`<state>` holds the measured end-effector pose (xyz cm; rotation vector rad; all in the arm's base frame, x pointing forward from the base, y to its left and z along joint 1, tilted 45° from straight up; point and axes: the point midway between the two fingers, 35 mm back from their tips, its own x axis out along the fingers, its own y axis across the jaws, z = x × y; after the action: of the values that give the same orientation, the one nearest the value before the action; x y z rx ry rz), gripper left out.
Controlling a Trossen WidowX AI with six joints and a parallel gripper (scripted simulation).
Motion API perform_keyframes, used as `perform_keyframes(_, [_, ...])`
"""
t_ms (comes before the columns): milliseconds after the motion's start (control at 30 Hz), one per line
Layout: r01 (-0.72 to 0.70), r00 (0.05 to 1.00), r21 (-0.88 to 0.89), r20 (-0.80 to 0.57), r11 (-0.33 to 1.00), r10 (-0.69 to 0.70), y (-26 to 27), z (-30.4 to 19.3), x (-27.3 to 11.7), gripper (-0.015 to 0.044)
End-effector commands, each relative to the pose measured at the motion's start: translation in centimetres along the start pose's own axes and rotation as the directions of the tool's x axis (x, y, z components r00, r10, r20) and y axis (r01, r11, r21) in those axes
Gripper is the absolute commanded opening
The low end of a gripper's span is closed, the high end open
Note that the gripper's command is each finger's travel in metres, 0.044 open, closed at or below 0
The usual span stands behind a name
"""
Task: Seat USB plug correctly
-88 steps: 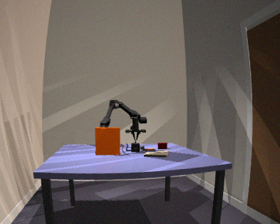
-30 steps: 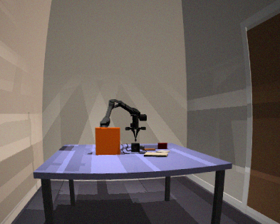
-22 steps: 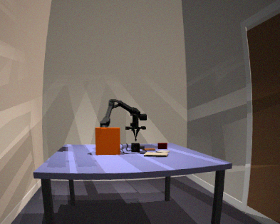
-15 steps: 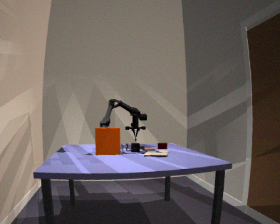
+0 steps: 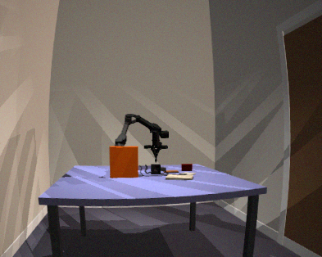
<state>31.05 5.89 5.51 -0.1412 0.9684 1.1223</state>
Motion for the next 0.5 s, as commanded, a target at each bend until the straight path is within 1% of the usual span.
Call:
perform_keyframes(0, [-0.001, 1.000, 0.092, -0.001, 0.996, 0.001, 0.03, 0.00, 0.08, 0.0000])
perform_keyframes(233, [-0.001, 1.000, 0.272, -0.001, 0.962, 0.001, 0.03, 0.00, 0.08, 0.0000])
perform_keyframes(467, [-0.001, 1.000, 0.443, -0.001, 0.896, 0.001, 0.03, 0.00, 0.08, 0.0000])
